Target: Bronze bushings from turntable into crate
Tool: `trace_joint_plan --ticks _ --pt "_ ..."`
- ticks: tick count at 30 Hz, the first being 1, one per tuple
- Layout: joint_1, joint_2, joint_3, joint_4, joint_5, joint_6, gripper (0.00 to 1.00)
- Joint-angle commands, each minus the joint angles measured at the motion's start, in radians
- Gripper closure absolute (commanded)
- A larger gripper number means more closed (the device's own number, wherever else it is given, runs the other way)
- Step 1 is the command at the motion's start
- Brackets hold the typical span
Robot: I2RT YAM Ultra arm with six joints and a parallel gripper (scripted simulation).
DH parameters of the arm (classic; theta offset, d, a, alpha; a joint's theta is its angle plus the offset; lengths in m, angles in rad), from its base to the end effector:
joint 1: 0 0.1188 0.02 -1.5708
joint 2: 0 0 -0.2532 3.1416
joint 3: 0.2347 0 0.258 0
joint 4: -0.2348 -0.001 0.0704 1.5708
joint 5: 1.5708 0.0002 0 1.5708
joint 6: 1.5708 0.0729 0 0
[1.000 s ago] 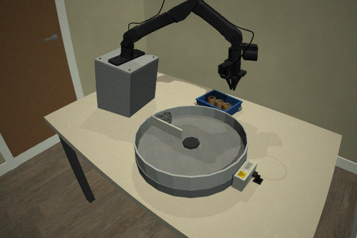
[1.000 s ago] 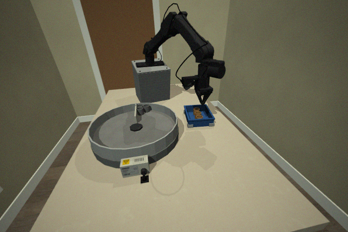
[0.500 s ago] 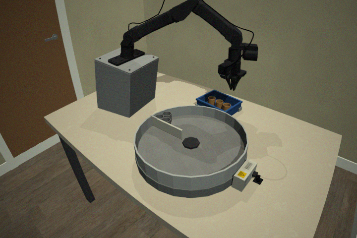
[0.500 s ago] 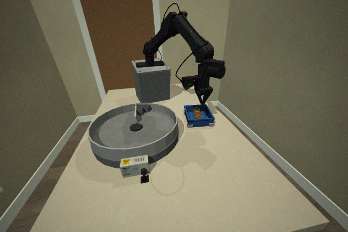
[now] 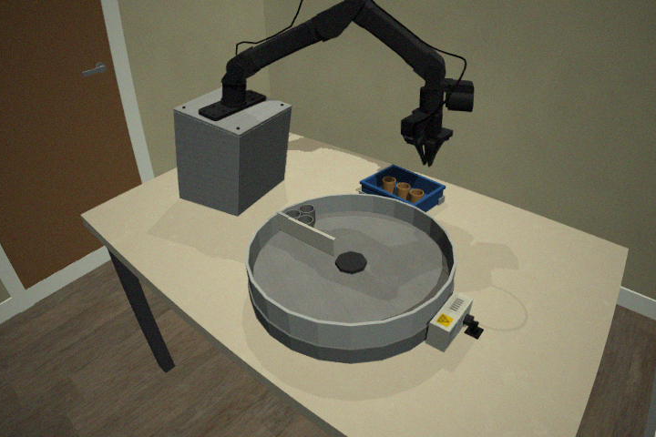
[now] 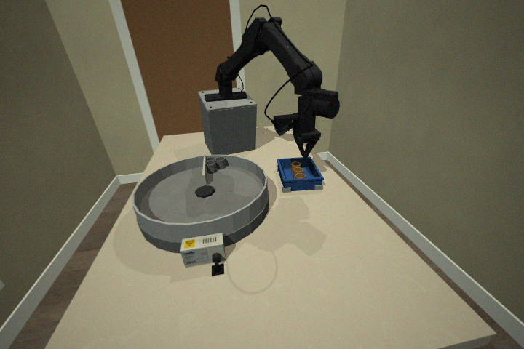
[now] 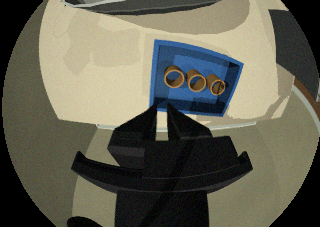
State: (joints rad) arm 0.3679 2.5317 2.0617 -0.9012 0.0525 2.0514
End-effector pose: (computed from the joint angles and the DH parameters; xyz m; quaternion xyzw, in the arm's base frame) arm 0.4737 0.1796 0.0633 0.7436 0.6607 0.0839 0.0596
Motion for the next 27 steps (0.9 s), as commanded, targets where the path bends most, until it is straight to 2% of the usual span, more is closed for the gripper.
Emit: trace_joint_plan --ticks 1,17,18,23,27 --pt "0.014 -0.029 -0.020 -0.022 0.013 0.006 0.86" --pt "0.014 -0.029 -0.020 -0.022 0.013 0.006 0.86" --pt "0.014 -0.033 -0.020 -0.023 0.013 0.007 0.00" --pt "0.016 -0.071 0.008 -0.064 0.013 0.011 0.00" --pt "0.022 -0.170 0.065 -0.194 0.013 0.016 0.00"
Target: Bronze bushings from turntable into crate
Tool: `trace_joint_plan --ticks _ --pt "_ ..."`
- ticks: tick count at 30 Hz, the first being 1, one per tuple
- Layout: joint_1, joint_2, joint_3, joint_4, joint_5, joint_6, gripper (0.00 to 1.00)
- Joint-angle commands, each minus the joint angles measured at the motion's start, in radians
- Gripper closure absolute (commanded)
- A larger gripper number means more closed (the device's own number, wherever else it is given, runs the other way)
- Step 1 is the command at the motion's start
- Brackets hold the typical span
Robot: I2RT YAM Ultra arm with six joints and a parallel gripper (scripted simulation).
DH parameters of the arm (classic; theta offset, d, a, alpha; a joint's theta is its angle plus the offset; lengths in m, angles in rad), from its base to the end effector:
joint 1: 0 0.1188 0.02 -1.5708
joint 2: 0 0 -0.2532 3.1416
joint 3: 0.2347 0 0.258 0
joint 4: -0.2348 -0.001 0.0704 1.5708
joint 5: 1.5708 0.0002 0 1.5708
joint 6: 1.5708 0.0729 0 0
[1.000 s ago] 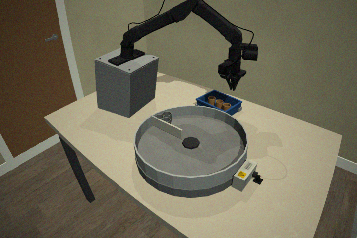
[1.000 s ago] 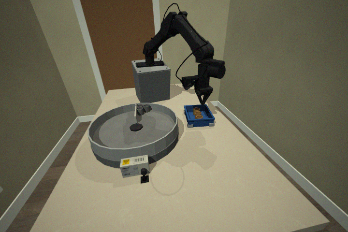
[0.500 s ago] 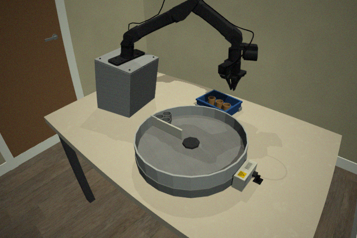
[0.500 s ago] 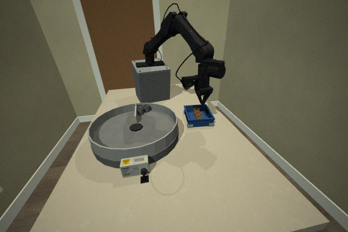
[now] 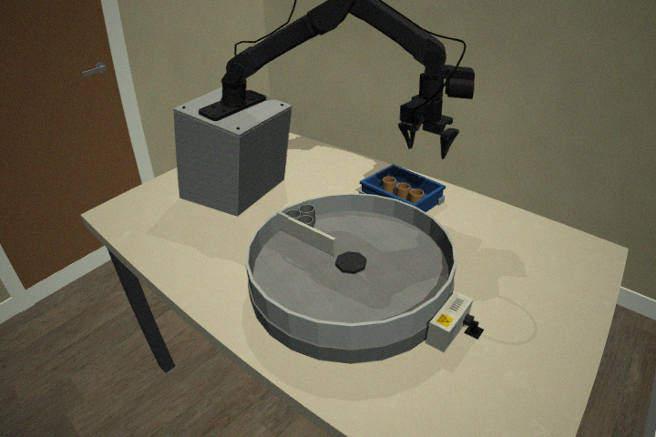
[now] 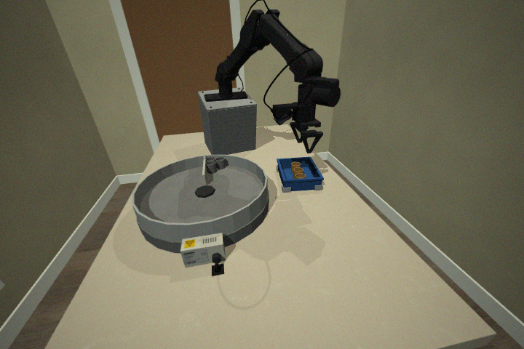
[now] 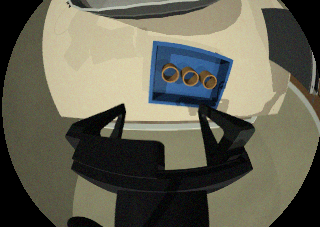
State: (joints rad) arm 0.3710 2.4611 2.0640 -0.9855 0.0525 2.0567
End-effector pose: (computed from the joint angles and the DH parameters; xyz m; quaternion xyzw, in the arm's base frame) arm 0.4651 0.1779 0.0957 0.7446 0.6603 0.0788 0.0573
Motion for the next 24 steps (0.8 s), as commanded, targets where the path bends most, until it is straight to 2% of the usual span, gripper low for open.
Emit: trace_joint_plan --ticks 1,5,6,8,13,14,16,24 --pt "0.020 -0.115 0.075 -0.136 0.013 0.012 0.00" --pt "0.022 -0.120 0.116 -0.186 0.014 0.014 0.00" --pt "0.021 -0.085 0.121 -0.191 0.015 0.014 0.00" --pt "0.016 -0.082 0.129 -0.199 0.015 0.013 0.00" --pt "0.016 -0.077 0.105 -0.208 0.015 0.012 0.00" --pt "0.016 -0.111 0.102 -0.205 0.015 0.013 0.00" --pt "0.016 -0.114 0.128 -0.201 0.014 0.013 0.00" --pt "0.016 -0.097 0.131 -0.202 0.015 0.012 0.00"
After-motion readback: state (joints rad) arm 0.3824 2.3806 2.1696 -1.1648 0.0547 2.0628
